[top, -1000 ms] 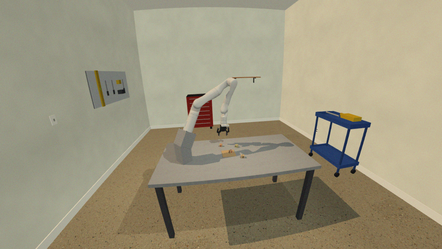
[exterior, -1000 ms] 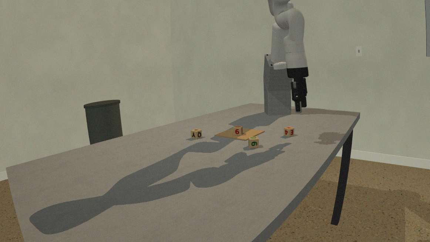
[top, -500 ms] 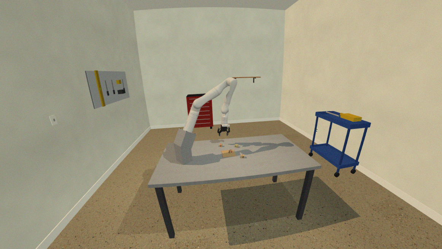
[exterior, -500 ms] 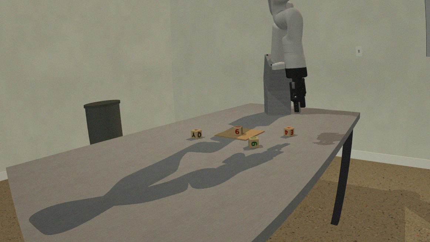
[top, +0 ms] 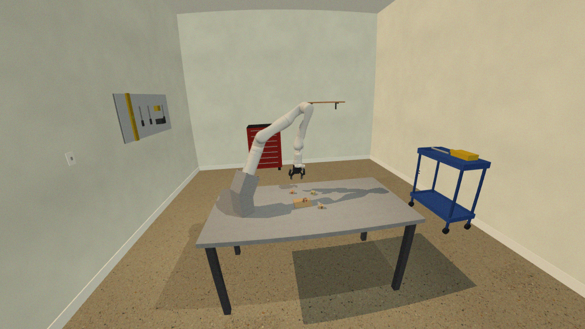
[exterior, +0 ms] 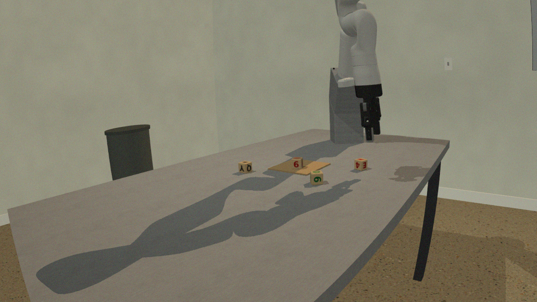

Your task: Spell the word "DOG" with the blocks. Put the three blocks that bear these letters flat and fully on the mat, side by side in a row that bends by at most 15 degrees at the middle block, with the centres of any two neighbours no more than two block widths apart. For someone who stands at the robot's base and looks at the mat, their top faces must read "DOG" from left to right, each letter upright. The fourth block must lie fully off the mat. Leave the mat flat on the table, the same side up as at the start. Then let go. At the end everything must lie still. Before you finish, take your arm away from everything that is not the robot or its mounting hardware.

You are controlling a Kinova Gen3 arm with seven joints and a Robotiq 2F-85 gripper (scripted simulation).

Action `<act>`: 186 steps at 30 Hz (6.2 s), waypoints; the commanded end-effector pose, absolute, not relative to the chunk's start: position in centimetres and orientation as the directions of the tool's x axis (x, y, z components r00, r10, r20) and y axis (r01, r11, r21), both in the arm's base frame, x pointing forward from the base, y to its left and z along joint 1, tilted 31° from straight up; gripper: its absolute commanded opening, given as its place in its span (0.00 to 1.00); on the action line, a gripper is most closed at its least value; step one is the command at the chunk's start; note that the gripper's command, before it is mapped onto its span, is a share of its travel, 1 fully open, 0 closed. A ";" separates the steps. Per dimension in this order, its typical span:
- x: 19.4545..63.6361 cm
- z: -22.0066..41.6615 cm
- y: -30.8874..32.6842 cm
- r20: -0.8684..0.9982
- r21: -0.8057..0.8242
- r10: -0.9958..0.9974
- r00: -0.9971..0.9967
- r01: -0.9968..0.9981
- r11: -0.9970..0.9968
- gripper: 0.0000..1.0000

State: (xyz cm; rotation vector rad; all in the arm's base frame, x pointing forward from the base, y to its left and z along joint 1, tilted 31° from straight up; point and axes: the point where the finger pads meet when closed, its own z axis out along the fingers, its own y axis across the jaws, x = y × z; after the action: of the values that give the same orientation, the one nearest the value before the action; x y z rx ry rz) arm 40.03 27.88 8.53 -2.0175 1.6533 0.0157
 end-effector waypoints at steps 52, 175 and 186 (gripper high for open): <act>43.0 9.6 26.8 -0.320 -0.395 -0.909 0.268 -0.910 -0.129 1.00; 49.9 12.0 22.6 -0.267 -0.443 -0.929 0.258 -0.888 -0.120 1.00; 50.3 12.2 22.3 -0.263 -0.447 -0.930 0.257 -0.887 -0.119 1.00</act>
State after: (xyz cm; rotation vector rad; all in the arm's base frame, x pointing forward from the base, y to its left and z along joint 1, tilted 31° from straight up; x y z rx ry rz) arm 50.07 22.19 11.85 -2.0103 1.6548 -0.1071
